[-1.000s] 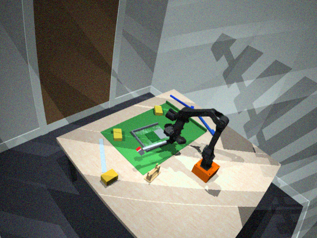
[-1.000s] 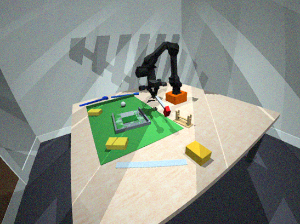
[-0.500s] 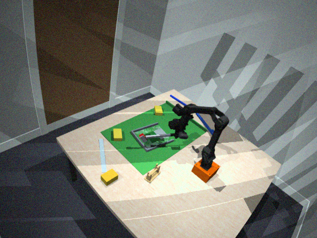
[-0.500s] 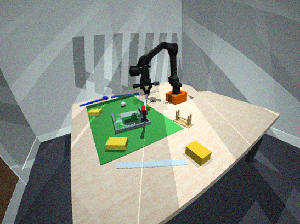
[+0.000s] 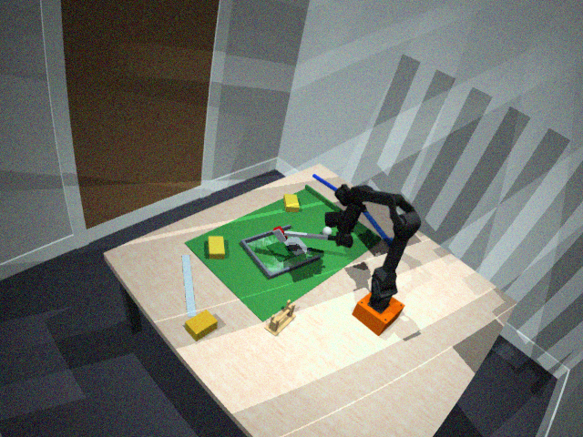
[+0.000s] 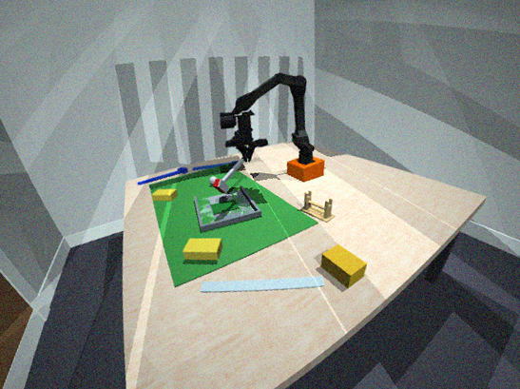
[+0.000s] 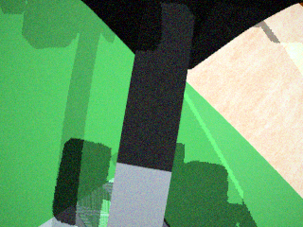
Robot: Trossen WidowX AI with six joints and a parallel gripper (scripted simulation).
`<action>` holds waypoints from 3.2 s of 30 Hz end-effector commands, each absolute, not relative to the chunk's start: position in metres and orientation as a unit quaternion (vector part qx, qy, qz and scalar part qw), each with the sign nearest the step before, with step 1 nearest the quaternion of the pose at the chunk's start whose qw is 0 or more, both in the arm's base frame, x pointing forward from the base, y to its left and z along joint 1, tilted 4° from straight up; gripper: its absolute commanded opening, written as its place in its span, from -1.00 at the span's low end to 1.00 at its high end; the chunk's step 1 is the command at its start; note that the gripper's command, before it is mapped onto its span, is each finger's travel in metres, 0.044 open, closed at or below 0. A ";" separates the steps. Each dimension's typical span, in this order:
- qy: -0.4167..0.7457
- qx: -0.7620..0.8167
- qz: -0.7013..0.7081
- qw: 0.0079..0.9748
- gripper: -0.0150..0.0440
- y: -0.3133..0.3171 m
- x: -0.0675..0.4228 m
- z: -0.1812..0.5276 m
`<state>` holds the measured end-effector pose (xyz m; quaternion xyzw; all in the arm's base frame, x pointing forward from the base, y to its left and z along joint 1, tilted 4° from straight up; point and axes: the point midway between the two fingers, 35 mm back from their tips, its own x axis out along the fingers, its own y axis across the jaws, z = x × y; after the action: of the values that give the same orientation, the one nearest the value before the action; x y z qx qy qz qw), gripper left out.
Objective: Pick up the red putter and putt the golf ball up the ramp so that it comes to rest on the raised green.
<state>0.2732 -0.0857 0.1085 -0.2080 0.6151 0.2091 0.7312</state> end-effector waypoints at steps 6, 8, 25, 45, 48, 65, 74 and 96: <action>0.640 -0.142 0.124 0.745 -0.49 -0.133 0.261 0.116; 0.644 -0.125 0.107 0.747 -0.49 -0.143 0.257 0.117; 0.667 0.022 -0.047 0.744 -0.49 -0.220 0.207 0.127; 0.667 0.061 -0.088 0.737 -0.49 -0.240 0.193 0.091; 0.667 0.061 -0.088 0.737 -0.49 -0.240 0.193 0.090; 0.667 0.061 -0.088 0.737 -0.49 -0.241 0.195 0.065; 0.667 0.061 -0.086 0.737 -0.49 -0.241 0.196 0.063; 0.667 0.060 -0.089 0.737 -0.49 -0.270 0.189 0.061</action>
<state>0.1888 -0.2671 0.0590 0.0640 0.6682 -0.0872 0.7361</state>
